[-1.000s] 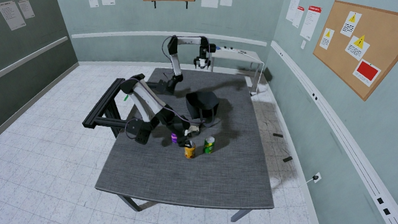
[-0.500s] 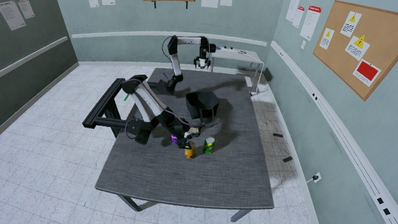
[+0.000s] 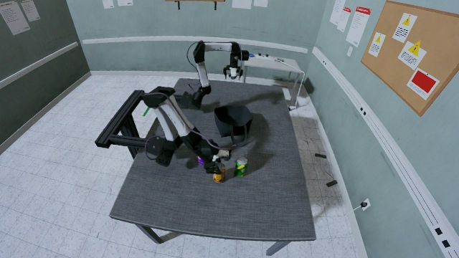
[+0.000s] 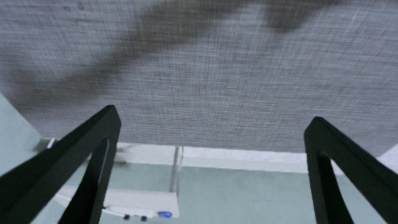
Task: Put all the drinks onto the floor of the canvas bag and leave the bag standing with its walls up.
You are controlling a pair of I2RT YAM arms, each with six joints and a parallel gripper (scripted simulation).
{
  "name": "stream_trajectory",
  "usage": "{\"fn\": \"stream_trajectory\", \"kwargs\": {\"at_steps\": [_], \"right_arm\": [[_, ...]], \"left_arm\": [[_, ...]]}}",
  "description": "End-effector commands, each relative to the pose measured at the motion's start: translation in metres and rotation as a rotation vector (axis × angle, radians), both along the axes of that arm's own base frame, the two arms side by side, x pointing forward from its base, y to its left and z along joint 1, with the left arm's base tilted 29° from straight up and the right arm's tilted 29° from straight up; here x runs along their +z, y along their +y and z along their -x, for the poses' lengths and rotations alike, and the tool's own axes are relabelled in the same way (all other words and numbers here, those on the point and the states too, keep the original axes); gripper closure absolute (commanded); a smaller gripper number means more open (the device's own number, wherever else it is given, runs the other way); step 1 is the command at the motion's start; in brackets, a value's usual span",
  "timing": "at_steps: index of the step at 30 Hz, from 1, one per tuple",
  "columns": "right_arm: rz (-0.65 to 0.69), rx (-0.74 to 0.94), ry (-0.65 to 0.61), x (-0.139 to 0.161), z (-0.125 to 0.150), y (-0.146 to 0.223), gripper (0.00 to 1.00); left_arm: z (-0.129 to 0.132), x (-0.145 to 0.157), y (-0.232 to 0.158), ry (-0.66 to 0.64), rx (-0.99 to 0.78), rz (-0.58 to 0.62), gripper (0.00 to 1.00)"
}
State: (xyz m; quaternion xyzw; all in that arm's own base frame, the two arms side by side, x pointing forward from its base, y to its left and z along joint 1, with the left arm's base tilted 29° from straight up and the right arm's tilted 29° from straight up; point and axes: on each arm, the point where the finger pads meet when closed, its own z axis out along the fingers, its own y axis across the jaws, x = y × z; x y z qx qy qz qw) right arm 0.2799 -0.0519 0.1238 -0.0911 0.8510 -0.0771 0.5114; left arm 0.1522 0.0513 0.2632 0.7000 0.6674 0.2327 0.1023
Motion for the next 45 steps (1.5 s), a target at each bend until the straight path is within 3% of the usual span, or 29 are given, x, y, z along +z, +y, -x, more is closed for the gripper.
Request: {"fn": "stream_trajectory", "kwargs": {"at_steps": [1, 22, 32, 33, 45], "right_arm": [[0.028, 0.004, -0.047, 0.003, -0.010, -0.002, 0.16], [0.005, -0.006, -0.021, -0.028, -0.020, -0.007, 0.16], [0.026, -0.004, -0.071, -0.010, -0.022, -0.007, 0.16], [0.025, -0.004, -0.070, -0.010, -0.022, -0.007, 0.27], [0.018, -0.004, -0.048, -0.017, -0.022, -0.007, 0.27]], "left_arm": [[-0.003, 0.001, 0.000, -0.014, 0.003, -0.004, 0.00], [-0.003, 0.001, 0.000, -0.014, 0.003, -0.004, 0.00], [-0.003, 0.001, 0.000, -0.014, 0.003, -0.004, 0.00], [-0.003, 0.001, 0.000, -0.014, 0.003, -0.004, 0.00], [-0.003, 0.001, 0.000, -0.014, 0.003, -0.004, 0.00]]}}
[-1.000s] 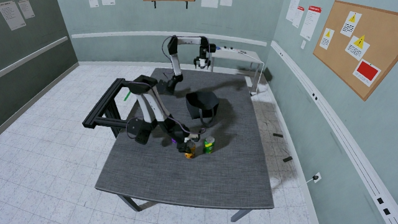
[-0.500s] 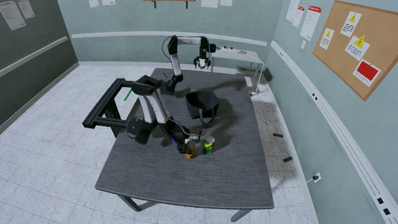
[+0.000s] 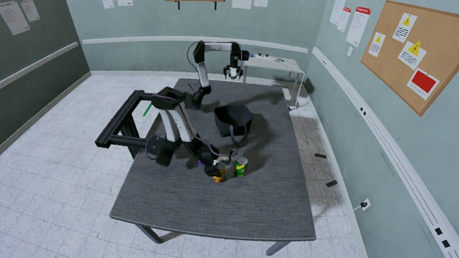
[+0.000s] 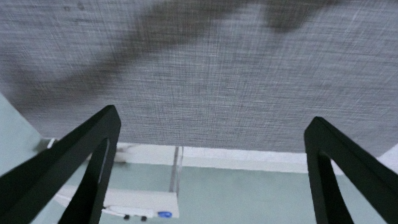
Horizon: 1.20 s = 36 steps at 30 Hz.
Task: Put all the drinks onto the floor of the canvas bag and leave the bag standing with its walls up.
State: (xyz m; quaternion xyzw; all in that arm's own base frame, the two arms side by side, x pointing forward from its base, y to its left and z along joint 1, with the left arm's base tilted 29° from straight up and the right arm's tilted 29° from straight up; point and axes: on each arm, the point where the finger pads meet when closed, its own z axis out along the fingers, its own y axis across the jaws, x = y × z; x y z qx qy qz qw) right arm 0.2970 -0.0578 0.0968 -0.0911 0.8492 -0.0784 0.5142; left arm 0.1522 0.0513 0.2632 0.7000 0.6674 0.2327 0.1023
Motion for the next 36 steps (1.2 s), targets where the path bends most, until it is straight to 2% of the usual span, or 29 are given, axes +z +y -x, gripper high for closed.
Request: {"fn": "stream_trajectory", "kwargs": {"at_steps": [1, 36], "right_arm": [[0.016, -0.003, -0.041, 0.0105, -0.0051, -0.0013, 0.27], [0.012, -0.003, -0.029, 0.0152, -0.0018, 0.0000, 0.30]], "left_arm": [[-0.0030, 0.0008, 0.0000, -0.014, 0.003, -0.004, 0.00], [-0.0030, 0.0008, 0.0000, -0.014, 0.003, -0.004, 0.00]]}}
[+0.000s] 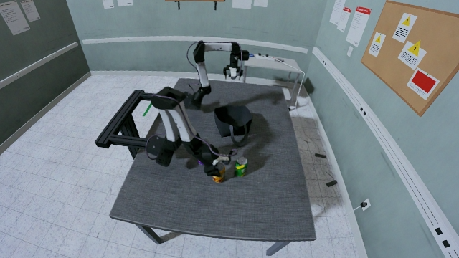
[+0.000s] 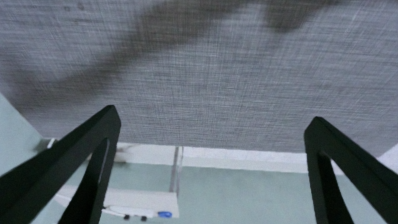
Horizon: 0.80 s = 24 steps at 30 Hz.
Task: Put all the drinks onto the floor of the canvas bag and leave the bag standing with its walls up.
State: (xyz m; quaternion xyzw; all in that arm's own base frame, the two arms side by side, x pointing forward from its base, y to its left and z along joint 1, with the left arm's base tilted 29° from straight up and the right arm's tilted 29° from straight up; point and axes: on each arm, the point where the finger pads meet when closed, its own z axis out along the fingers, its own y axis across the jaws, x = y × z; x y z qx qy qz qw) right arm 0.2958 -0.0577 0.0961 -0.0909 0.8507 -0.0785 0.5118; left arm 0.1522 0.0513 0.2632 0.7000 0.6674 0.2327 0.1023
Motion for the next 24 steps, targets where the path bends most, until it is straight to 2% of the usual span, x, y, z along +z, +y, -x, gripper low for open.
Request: {"fn": "stream_trajectory", "kwargs": {"at_steps": [1, 10, 11, 14, 15, 17, 19, 24], "right_arm": [[-0.007, 0.013, 0.008, 0.009, 0.004, 0.005, 0.30], [-0.008, 0.014, 0.000, 0.044, 0.011, 0.008, 0.30], [0.019, 0.018, -0.057, 0.056, 0.008, 0.006, 0.30], [0.016, 0.018, -0.045, 0.058, 0.014, 0.008, 0.30], [0.030, 0.017, -0.086, 0.067, 0.010, 0.006, 0.30], [0.030, 0.017, -0.086, 0.067, 0.010, 0.006, 0.30], [0.011, 0.019, -0.035, 0.060, 0.019, 0.010, 0.30], [0.021, 0.024, -0.062, 0.076, 0.023, 0.013, 0.30]], "left_arm": [[-0.003, 0.001, 0.000, -0.014, 0.003, -0.004, 0.00], [-0.003, 0.001, 0.000, -0.014, 0.003, -0.004, 0.00], [-0.003, 0.001, 0.000, -0.014, 0.003, -0.004, 0.00], [-0.003, 0.001, 0.000, -0.014, 0.003, -0.004, 0.00], [-0.003, 0.001, 0.000, -0.014, 0.003, -0.004, 0.00], [-0.003, 0.001, 0.000, -0.014, 0.003, -0.004, 0.00], [-0.003, 0.001, 0.000, -0.014, 0.003, -0.004, 0.00], [-0.003, 0.001, 0.000, -0.014, 0.003, -0.004, 0.00]]}}
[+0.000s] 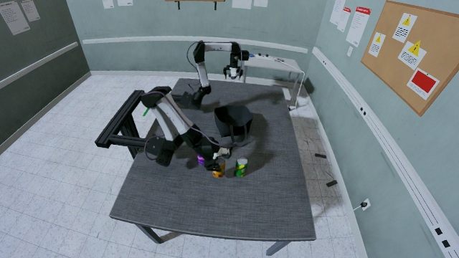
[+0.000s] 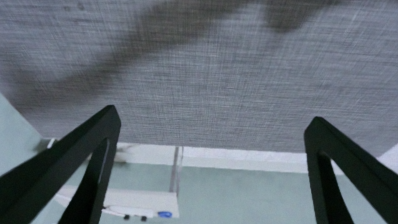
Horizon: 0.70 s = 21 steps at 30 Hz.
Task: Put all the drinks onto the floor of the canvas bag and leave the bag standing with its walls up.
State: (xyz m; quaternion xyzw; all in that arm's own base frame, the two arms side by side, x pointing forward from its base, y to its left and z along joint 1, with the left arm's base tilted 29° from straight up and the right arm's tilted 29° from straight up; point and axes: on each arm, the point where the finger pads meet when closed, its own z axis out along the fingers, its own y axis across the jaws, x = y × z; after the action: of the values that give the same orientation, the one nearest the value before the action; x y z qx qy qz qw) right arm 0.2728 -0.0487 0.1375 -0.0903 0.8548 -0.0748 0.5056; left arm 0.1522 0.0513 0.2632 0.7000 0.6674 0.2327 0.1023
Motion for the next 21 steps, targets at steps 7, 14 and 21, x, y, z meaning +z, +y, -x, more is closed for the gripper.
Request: {"fn": "stream_trajectory", "kwargs": {"at_steps": [7, 14, 21], "right_arm": [[0.044, 0.032, -0.151, 0.048, -0.009, 0.005, 0.30], [0.034, 0.029, -0.137, 0.036, -0.007, 0.006, 0.30], [0.027, 0.032, -0.109, 0.025, -0.008, 0.006, 0.30]], "left_arm": [[-0.003, 0.001, 0.000, -0.014, 0.003, -0.004, 0.00], [-0.003, 0.001, 0.000, -0.014, 0.003, -0.004, 0.00], [-0.003, 0.001, 0.000, -0.014, 0.003, -0.004, 0.00]]}}
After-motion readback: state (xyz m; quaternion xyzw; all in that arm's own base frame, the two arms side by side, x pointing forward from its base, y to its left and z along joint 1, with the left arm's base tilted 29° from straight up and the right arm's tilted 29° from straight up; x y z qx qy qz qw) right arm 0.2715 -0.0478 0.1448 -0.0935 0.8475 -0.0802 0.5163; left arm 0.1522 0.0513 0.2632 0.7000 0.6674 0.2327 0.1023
